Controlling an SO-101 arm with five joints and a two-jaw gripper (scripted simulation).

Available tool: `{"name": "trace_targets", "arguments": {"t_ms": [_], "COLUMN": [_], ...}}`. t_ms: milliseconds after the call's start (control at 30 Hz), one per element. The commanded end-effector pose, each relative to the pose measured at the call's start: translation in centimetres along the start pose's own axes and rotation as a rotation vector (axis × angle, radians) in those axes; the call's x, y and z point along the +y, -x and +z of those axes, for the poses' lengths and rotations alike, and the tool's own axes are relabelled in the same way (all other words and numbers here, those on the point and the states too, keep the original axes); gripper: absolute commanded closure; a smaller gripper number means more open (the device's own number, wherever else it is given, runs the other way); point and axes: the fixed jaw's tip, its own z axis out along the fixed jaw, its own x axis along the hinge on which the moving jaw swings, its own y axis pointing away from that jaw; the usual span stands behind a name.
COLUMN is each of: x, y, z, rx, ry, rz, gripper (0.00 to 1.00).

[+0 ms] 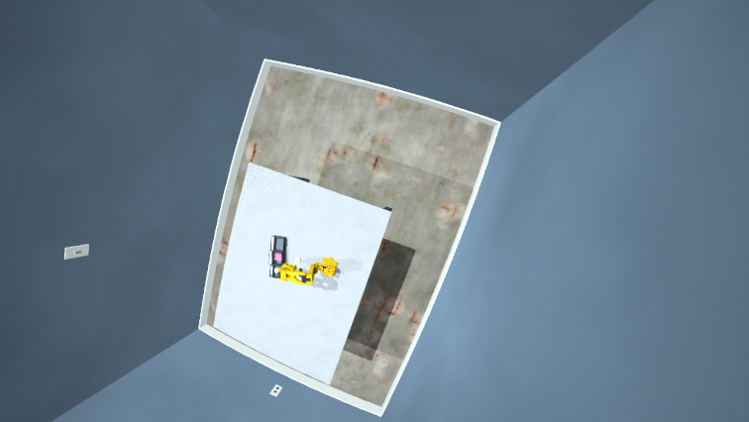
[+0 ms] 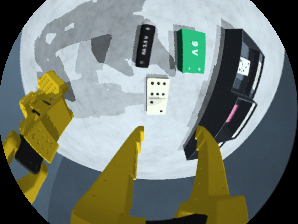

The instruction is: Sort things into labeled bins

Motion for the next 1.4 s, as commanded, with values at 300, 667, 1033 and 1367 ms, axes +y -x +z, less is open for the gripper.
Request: {"name": "trace_targets", "arguments": {"t_ms": [300,667,1033,1367], "x": [-0.4,-0.5,-0.3,-0.3], "y": [-0.1,-0.1,-0.1,-0.1], "z": [0.9,2.9,4.4,4.8], "rx": [-0.001,-0.001,-0.001,-0.001], "ry": [-0.018,-0.018,-0.018,-0.018], "rz": [0.0,0.0,0.0,0.0], "gripper": [0.71,0.71,0.71,0.71]}}
